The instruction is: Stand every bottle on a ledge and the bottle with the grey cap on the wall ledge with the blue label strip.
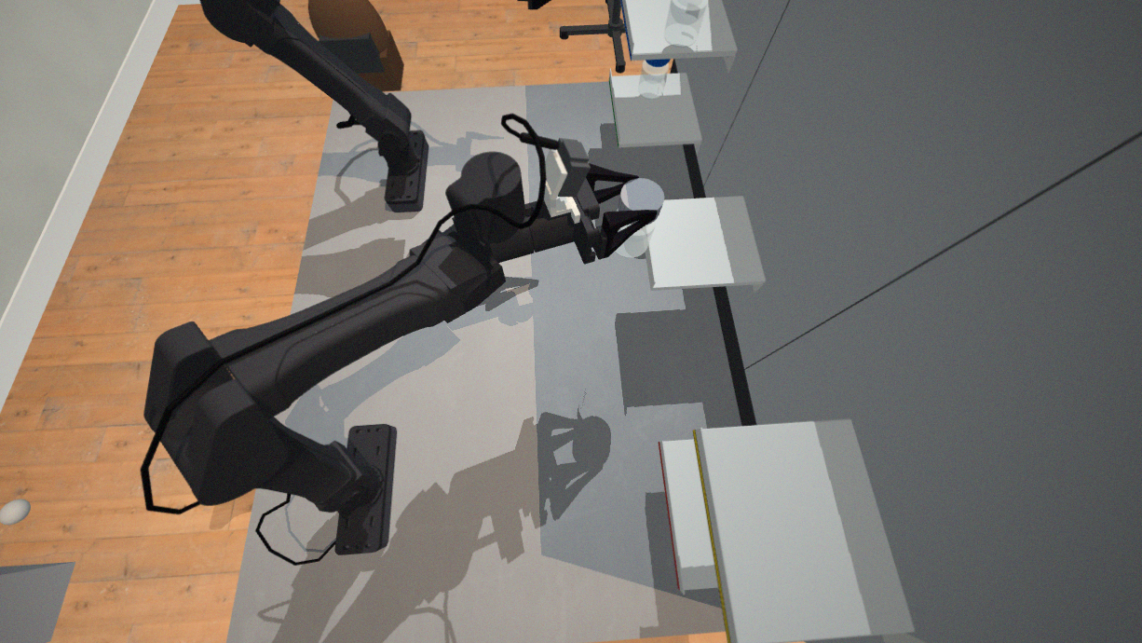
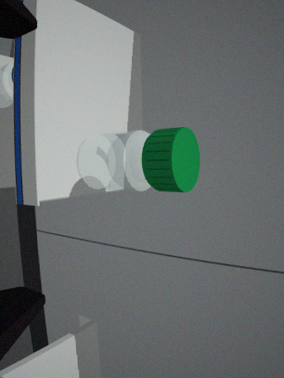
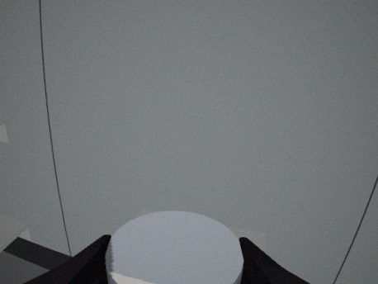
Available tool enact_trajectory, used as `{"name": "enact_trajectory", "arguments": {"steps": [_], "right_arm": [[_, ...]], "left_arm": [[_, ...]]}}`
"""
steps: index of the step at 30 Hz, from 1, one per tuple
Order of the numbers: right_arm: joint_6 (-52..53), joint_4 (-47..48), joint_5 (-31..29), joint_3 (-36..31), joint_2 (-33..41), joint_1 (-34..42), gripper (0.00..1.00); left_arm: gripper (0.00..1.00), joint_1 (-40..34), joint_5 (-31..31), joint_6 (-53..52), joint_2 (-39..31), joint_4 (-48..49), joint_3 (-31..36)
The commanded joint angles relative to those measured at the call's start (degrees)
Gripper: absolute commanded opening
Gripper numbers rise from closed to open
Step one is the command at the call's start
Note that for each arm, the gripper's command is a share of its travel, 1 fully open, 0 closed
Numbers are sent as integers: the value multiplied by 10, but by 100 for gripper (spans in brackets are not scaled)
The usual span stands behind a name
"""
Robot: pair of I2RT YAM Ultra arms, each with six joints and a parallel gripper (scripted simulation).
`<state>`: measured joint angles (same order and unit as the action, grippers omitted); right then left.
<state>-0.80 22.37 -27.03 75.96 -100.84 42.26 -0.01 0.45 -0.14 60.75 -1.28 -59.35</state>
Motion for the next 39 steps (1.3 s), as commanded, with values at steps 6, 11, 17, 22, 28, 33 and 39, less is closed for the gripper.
{"name": "enact_trajectory", "arguments": {"steps": [6, 11, 17, 22, 28, 33, 39], "right_arm": [[-3, 18, 16, 31, -2, -6, 49], [-2, 11, 28, 65, -31, -16, 49], [0, 8, 39, 108, -68, -26, 49], [3, 1, 48, 168, -114, -38, 49], [4, -6, 52, 218, -150, -45, 49], [4, -8, 50, 228, -156, -46, 49], [4, -8, 50, 228, -152, -45, 49]], "left_arm": [[100, 0, -5, 4, -10, 16, -10], [100, 0, -5, 4, -10, 16, -10], [100, 0, -5, 4, -10, 16, -10], [100, 0, -5, 4, -10, 16, -10], [100, 0, -5, 4, -10, 16, -10], [100, 0, -5, 4, -10, 16, -10], [100, 0, -5, 4, -10, 16, -10]]}}
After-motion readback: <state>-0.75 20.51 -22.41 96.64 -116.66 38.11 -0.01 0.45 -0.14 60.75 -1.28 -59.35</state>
